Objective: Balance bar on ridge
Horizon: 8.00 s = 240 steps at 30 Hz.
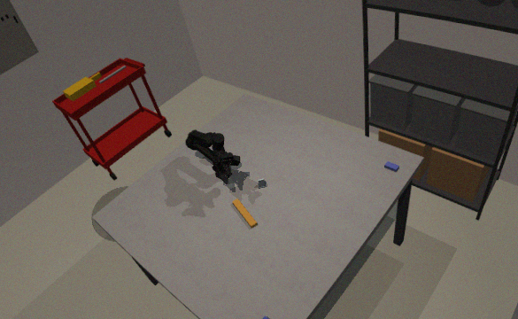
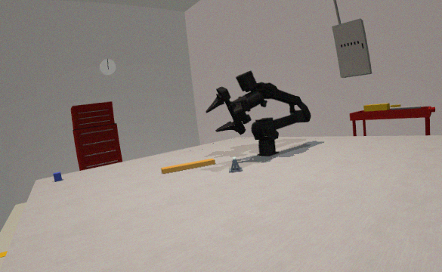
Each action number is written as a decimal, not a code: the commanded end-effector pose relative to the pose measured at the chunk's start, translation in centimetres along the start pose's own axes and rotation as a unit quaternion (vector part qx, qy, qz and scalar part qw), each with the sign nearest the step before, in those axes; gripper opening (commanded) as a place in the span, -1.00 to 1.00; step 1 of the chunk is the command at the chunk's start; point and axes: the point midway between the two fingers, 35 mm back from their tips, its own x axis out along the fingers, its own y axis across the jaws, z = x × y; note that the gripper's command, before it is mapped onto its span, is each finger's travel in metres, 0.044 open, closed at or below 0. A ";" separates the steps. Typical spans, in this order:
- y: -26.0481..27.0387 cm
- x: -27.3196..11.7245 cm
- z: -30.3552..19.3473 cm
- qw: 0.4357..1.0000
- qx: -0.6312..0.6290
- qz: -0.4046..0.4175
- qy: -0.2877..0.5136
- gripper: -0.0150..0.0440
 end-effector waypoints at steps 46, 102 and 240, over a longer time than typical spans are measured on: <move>-4.2 2.9 0.2 0.944 0.259 0.202 0.003 0.58; -4.2 13.4 1.5 0.691 0.549 0.437 0.175 0.58; -4.4 12.6 7.7 0.521 0.647 0.472 0.296 -0.49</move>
